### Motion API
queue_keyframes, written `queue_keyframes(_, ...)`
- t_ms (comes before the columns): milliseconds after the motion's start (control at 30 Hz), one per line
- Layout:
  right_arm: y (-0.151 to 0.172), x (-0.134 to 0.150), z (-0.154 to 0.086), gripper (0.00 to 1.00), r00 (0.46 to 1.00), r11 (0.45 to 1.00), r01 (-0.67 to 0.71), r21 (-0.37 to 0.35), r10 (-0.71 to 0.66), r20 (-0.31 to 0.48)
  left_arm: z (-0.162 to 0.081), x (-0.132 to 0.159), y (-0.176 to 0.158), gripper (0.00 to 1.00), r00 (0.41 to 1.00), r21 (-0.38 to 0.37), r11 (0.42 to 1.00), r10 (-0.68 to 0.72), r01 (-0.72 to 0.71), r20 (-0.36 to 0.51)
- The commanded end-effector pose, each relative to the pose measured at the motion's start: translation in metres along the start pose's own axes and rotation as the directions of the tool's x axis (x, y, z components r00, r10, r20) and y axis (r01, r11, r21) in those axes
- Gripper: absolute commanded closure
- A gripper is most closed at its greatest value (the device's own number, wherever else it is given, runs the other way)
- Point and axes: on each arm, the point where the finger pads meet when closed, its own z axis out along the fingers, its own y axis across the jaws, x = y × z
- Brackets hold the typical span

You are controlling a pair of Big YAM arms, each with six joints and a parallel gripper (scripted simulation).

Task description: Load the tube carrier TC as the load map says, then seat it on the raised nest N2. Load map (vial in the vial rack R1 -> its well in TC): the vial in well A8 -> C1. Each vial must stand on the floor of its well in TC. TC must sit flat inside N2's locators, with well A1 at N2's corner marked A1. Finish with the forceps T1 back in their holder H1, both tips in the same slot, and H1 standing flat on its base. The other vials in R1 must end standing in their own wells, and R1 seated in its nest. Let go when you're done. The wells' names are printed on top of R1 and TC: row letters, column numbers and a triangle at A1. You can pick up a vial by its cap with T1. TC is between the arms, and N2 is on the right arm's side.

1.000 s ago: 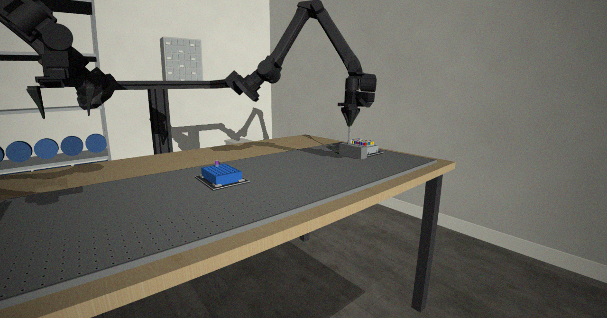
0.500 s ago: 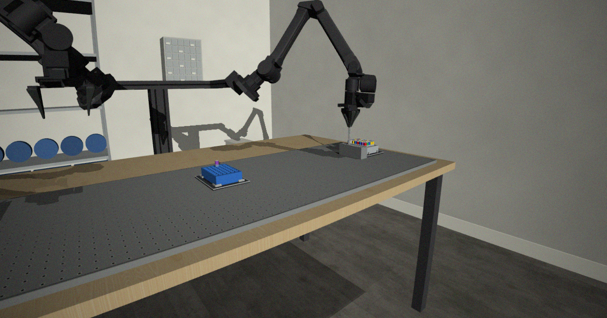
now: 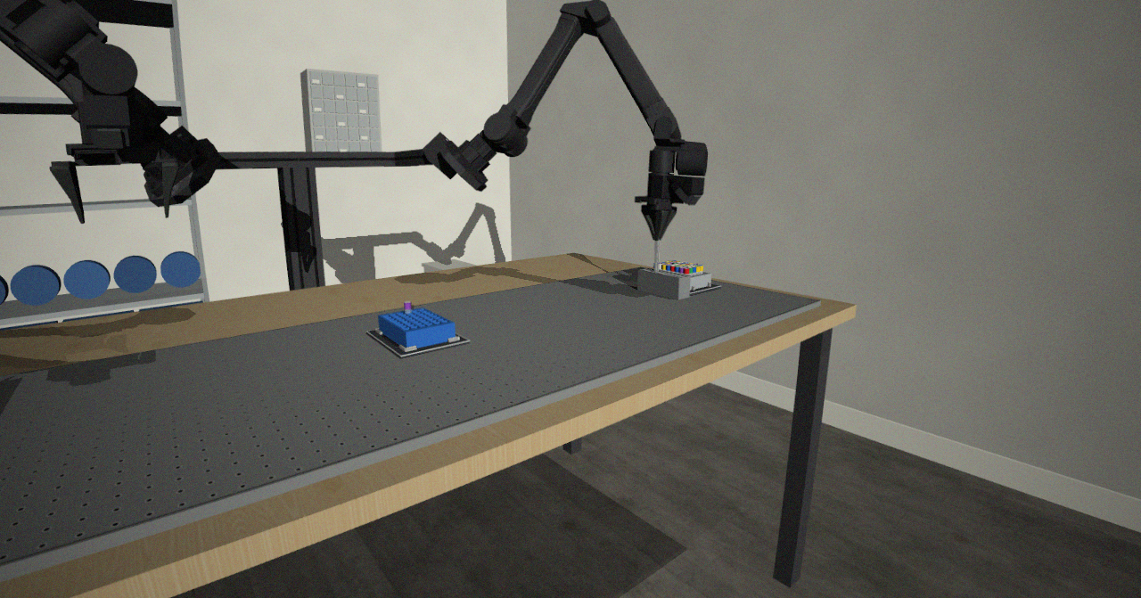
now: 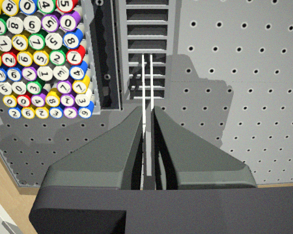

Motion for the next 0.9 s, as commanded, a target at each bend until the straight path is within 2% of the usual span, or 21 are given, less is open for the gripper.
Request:
queue_keyframes(0,-0.0027,-0.0078,-0.0041,0.00,1.000,1.000,-0.017,-0.001,0.017,0.012,0.0058,0.0017,0.0036,0.93,1.000,-0.006,1.000,-0.002,0.002,-0.002)
queue_keyframes(200,-0.0027,-0.0078,-0.0041,0.00,1.000,1.000,-0.017,-0.001,0.017,0.012,0.0080,0.0026,0.0007,0.93,1.000,-0.002,1.000,0.003,-0.003,-0.004)
queue_keyframes(233,-0.0027,-0.0078,-0.0041,0.00,1.000,1.000,-0.017,-0.001,0.017,0.012,0.0013,-0.0022,0.0072,0.93,1.000,-0.012,1.000,-0.007,0.008,0.013)
queue_keyframes(367,-0.0027,-0.0078,-0.0041,0.00,1.000,1.000,-0.017,-0.001,0.017,0.012,0.0078,-0.0010,0.0052,0.93,1.000,-0.008,1.000,-0.003,0.003,0.002)
queue_keyframes(867,-0.0027,-0.0078,-0.0041,0.00,1.000,1.000,-0.017,-0.001,0.017,0.012,0.0076,-0.0039,0.0090,0.93,1.000,-0.013,1.000,-0.008,0.009,0.011)
